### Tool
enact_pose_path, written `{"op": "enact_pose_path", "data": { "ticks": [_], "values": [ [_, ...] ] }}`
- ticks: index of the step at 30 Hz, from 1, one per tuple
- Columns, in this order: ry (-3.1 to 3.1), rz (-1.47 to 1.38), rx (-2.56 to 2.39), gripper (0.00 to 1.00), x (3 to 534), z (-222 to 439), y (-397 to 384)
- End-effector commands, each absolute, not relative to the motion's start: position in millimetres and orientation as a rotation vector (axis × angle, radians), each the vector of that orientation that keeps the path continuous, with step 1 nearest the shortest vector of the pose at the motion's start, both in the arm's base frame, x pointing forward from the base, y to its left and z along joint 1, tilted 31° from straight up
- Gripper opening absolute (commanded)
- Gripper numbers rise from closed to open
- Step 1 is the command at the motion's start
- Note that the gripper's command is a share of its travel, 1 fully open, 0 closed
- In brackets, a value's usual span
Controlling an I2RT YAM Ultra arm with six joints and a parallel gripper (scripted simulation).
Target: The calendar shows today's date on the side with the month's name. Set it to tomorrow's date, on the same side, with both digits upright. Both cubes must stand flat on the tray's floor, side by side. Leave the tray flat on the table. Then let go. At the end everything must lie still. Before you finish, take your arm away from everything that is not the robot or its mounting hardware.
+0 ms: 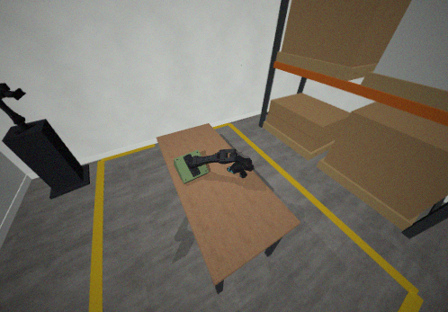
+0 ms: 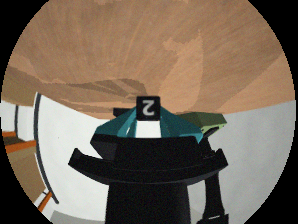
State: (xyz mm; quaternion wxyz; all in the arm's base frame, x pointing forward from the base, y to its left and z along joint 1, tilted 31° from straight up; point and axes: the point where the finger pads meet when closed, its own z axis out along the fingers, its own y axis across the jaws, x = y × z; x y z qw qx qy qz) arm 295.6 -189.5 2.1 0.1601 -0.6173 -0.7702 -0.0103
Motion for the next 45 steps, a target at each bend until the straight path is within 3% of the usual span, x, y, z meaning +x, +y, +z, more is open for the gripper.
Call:
{"op": "enact_pose_path", "data": {
  "ticks": [1,19,29,36,37,45],
  "values": [
    [-2.211,-0.032,-1.763,0.27,297.3,5.1,-188.6],
    [-2.211,-0.032,-1.763,0.27,297.3,5.1,-188.6],
    [-2.211,-0.032,-1.763,0.43,297.3,5.1,-188.6],
    [-2.211,-0.032,-1.763,0.47,297.3,5.1,-188.6],
    [-2.211,-0.032,-1.763,0.66,297.3,5.1,-188.6],
    [-2.211,-0.032,-1.763,0.66,297.3,5.1,-188.6]
  ]
}}
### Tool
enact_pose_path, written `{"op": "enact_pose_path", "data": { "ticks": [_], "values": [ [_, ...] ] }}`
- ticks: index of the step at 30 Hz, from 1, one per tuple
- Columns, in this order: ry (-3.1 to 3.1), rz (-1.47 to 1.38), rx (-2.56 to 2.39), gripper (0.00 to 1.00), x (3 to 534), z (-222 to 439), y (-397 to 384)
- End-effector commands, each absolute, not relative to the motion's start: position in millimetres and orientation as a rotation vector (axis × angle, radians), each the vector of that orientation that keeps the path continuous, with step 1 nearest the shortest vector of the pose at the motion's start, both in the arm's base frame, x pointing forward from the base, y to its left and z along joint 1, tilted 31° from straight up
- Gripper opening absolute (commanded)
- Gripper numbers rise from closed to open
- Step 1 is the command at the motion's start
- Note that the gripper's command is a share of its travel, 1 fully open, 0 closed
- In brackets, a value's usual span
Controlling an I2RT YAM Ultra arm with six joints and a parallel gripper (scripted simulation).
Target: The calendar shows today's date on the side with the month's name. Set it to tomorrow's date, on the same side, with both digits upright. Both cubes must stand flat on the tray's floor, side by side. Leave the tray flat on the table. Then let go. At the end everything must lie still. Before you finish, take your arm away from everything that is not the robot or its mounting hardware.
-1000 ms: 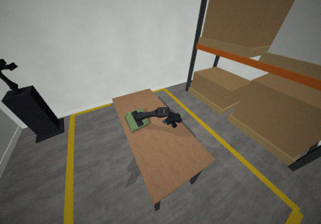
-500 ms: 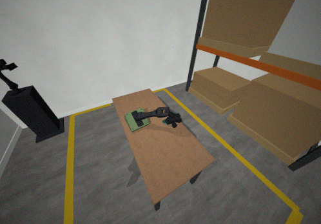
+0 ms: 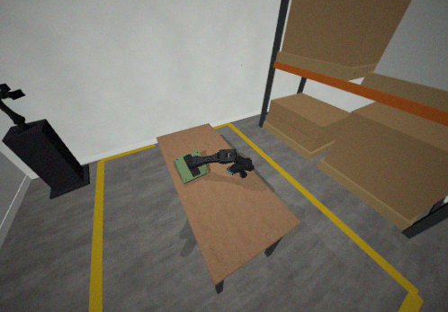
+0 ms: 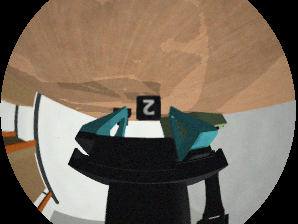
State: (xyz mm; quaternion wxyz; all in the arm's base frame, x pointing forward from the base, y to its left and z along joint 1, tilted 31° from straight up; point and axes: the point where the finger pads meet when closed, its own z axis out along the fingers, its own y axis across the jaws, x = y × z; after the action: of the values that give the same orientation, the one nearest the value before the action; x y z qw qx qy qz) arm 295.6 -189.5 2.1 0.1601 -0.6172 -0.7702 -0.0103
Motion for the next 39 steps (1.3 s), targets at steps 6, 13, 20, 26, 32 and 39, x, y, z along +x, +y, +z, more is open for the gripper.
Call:
{"op": "enact_pose_path", "data": {
  "ticks": [6,13,20,26,32,39],
  "values": [
    [-2.211,-0.032,-1.763,0.66,297,5,-189],
    [-2.211,-0.032,-1.763,0.66,297,6,-188],
    [-2.211,-0.032,-1.763,0.66,298,14,-183],
    [-2.211,-0.032,-1.763,0.66,298,26,-176],
    [-2.211,-0.032,-1.763,0.66,299,45,-164],
    [-2.211,-0.033,-1.763,0.66,299,57,-157]
  ]
}}
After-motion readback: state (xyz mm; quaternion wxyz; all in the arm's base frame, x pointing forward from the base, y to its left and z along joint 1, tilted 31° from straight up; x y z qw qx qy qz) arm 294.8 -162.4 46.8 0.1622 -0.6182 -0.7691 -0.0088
